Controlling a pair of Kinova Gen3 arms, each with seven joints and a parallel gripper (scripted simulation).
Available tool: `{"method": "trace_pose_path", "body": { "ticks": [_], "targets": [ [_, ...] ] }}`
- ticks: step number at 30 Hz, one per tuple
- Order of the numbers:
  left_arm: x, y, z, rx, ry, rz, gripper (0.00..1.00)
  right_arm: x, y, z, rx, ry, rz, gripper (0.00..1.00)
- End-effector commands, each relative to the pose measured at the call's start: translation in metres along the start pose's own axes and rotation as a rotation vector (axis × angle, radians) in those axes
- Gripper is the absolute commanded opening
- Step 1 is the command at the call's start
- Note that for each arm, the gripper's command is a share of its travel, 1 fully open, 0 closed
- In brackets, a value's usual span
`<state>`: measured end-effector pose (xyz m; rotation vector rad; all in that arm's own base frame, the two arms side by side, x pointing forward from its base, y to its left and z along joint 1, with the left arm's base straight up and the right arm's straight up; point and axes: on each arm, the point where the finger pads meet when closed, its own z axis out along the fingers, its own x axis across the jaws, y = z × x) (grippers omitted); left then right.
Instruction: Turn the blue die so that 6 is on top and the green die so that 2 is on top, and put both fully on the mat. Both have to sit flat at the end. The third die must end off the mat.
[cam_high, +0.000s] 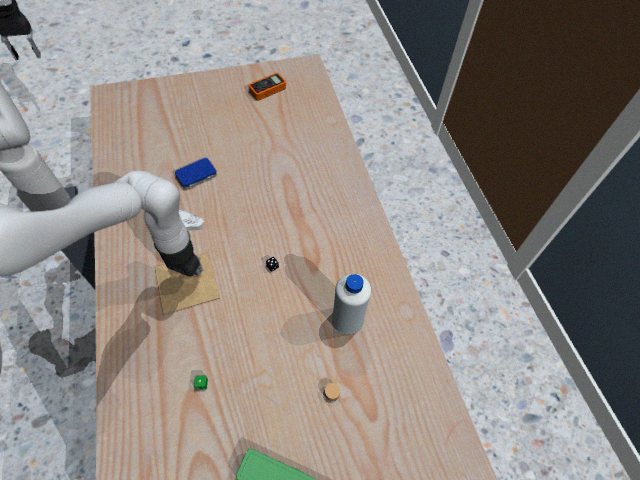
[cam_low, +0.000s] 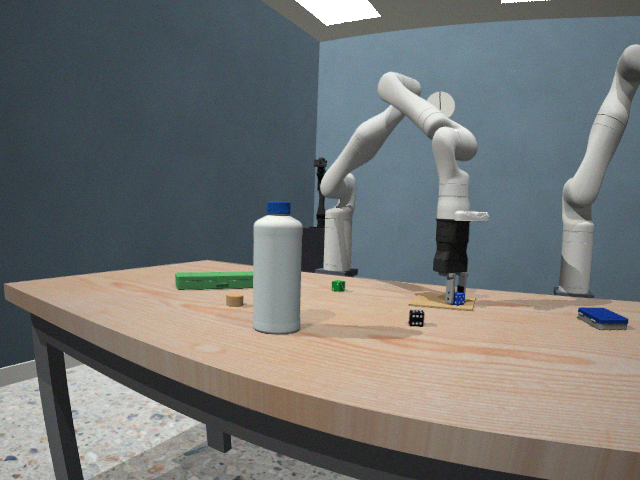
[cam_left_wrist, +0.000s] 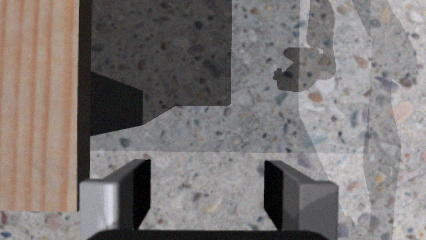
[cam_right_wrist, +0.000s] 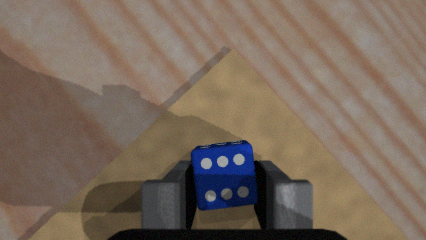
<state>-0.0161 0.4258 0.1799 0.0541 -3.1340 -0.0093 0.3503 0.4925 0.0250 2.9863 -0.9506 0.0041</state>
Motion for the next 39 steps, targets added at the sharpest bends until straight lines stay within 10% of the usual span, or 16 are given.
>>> {"method": "trace_pose_path", "body": {
  "ticks": [1, 14, 29, 39],
  "targets": [
    [-0.0023, -0.0011, -0.0005, 0.006, -0.007, 0.002, 1.00, -0.0003, -0.0028, -0.0002, 0.006, -0.005, 0.004, 0.49],
    [-0.0023, -0.0011, -0.0005, 0.006, -0.007, 0.002, 1.00, -0.0003, -0.0028, -0.0002, 0.006, -0.005, 0.004, 0.49],
    [-0.0023, -0.0011, -0.0005, 0.006, -0.007, 0.002, 1.00, -0.0003, -0.0028, -0.0002, 0.006, -0.005, 0.004, 0.79],
    [-0.0023, -0.0011, -0.0005, 0.006, -0.007, 0.002, 1.00, -0.0003, -0.0028, -0.0002, 0.006, -0.005, 0.004, 0.79]
  ]
}}
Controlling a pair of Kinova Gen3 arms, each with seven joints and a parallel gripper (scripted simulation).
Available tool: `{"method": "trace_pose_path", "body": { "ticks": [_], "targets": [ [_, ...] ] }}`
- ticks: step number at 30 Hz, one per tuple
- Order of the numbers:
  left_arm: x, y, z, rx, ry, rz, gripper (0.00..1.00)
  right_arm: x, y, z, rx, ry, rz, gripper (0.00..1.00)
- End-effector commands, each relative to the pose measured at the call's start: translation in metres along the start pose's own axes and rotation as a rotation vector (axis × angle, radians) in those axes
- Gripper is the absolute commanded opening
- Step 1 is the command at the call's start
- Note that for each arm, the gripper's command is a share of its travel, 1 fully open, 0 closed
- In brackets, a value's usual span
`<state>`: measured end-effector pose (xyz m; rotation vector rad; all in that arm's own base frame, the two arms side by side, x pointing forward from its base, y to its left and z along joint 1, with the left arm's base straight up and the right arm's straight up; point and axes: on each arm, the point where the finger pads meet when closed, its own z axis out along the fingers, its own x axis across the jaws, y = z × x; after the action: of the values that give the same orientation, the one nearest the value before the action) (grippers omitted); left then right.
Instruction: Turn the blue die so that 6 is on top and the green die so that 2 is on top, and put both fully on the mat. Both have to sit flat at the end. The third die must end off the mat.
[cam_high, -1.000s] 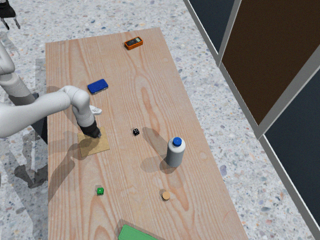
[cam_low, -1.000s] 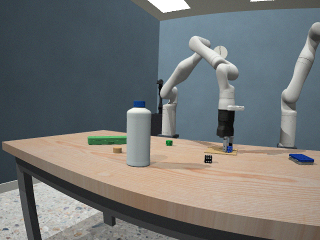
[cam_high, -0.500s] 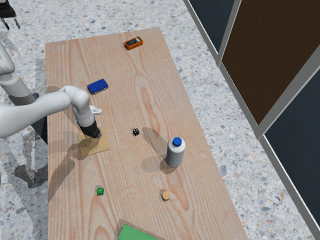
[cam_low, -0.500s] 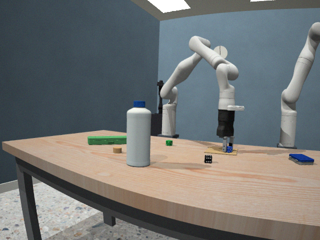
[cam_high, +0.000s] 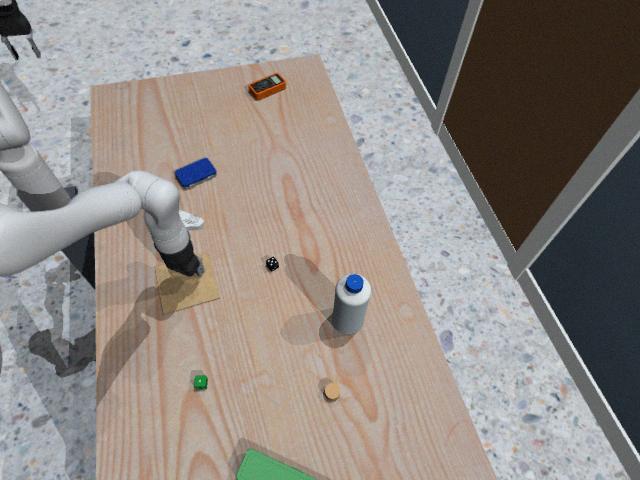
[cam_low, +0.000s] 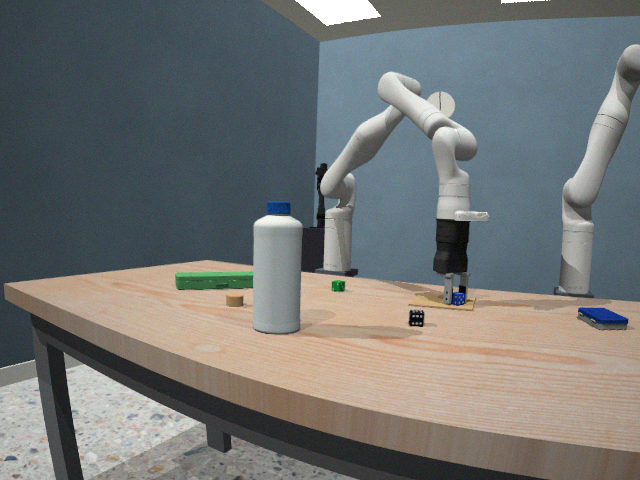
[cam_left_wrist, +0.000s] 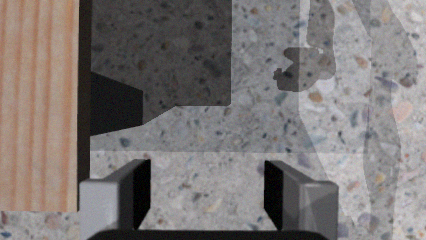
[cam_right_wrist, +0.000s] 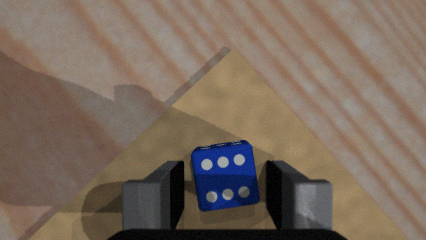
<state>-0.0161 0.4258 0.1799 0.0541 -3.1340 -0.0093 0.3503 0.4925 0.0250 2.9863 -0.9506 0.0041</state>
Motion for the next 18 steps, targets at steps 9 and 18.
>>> {"method": "trace_pose_path", "body": {
  "ticks": [9, 18],
  "targets": [
    [-0.002, -0.001, 0.000, 0.006, -0.007, 0.002, 1.00, 0.000, -0.003, -0.016, 0.006, -0.005, 0.004, 0.79],
    [-0.002, -0.001, 0.000, 0.006, -0.007, 0.002, 1.00, 0.000, -0.002, -0.052, 0.006, -0.005, 0.004, 0.79]
  ]
}}
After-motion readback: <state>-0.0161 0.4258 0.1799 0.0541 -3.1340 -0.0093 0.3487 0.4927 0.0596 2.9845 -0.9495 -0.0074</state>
